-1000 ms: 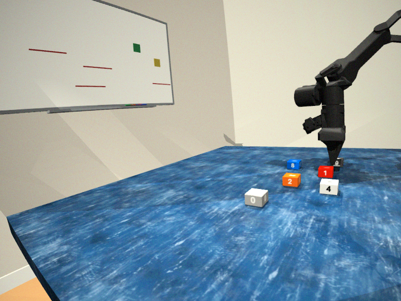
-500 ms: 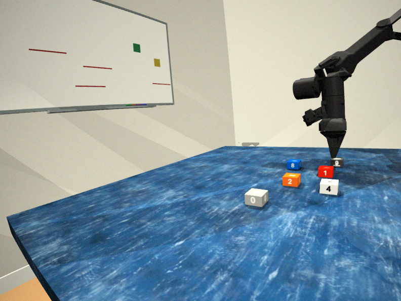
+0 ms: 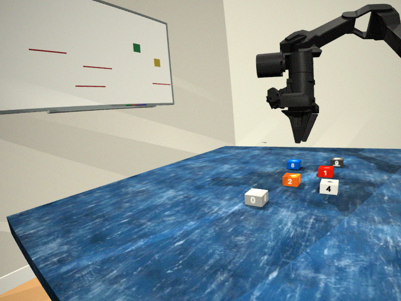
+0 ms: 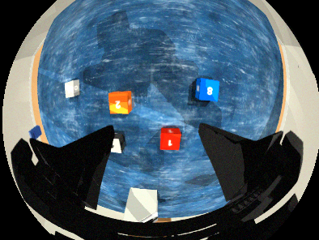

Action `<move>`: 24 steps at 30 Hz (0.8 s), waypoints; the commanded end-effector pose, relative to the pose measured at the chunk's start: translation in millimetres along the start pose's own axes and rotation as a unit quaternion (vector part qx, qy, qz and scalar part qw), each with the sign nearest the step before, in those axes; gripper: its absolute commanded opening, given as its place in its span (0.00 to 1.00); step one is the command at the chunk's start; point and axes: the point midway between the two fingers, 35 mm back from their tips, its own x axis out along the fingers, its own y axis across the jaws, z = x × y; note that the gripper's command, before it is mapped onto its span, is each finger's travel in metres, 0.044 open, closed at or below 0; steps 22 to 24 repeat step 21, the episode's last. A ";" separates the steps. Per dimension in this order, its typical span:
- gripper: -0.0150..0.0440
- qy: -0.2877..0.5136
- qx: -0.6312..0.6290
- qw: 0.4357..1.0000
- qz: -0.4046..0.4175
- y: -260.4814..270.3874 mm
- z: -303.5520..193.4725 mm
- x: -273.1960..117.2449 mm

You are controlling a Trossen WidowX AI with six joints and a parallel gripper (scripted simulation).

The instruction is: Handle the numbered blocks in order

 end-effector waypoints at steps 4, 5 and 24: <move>0.93 0.009 -0.004 1.000 0.006 117.3 3.2 -20.4; 0.93 0.011 -0.004 1.000 0.004 133.1 -0.2 -22.2; 0.93 0.011 0.007 0.999 -0.041 248.3 -55.5 -25.2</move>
